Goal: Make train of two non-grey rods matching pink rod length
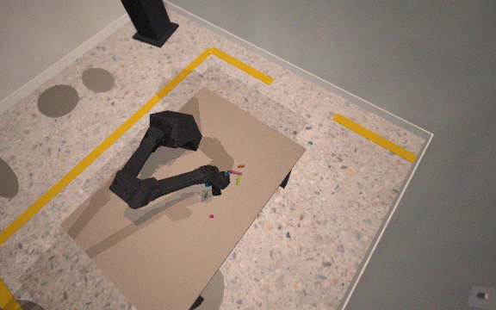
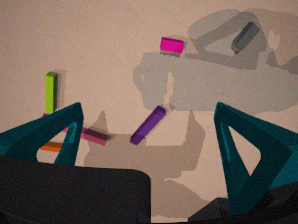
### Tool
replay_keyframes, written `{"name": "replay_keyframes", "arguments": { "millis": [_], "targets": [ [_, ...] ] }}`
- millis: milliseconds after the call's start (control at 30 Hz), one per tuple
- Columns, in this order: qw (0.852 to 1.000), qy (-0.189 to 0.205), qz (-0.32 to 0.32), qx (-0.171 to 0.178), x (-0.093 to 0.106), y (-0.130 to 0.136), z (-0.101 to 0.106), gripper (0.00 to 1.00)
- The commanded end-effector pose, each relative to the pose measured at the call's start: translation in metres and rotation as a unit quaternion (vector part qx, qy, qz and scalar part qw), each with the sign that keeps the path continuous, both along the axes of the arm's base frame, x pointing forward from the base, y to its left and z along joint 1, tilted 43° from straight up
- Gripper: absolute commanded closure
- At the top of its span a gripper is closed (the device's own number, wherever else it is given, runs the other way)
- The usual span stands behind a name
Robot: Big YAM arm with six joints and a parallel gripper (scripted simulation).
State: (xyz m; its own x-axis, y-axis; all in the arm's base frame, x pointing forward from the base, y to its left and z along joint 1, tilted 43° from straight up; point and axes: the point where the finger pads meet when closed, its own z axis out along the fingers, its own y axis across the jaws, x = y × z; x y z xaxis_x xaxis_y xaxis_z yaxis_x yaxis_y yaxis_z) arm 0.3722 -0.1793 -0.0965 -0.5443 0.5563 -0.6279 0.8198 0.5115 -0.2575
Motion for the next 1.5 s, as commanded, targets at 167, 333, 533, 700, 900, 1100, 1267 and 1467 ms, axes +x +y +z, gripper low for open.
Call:
{"name": "replay_keyframes", "arguments": {
  "millis": [167,333,533,700,900,1100,1267,1467],
  "targets": [
    [1.000,-0.010,-0.013,0.001,-0.001,-0.005,0.001,0.00],
    [1.000,-0.010,-0.013,0.001,-0.001,-0.005,0.001,0.00],
    [1.000,-0.010,-0.012,0.001,-0.001,-0.005,0.001,0.00],
    [1.000,0.000,0.006,-0.004,0.004,-0.008,0.010,0.00],
    [0.997,0.052,0.063,-0.017,0.008,-0.016,0.018,0.00],
    [0.986,0.107,0.123,-0.031,0.009,-0.025,0.026,0.00],
    [0.981,0.126,0.146,-0.037,0.012,-0.029,0.030,0.00],
    [0.964,0.171,0.196,-0.049,0.014,-0.037,0.038,0.00]
  ]
}}
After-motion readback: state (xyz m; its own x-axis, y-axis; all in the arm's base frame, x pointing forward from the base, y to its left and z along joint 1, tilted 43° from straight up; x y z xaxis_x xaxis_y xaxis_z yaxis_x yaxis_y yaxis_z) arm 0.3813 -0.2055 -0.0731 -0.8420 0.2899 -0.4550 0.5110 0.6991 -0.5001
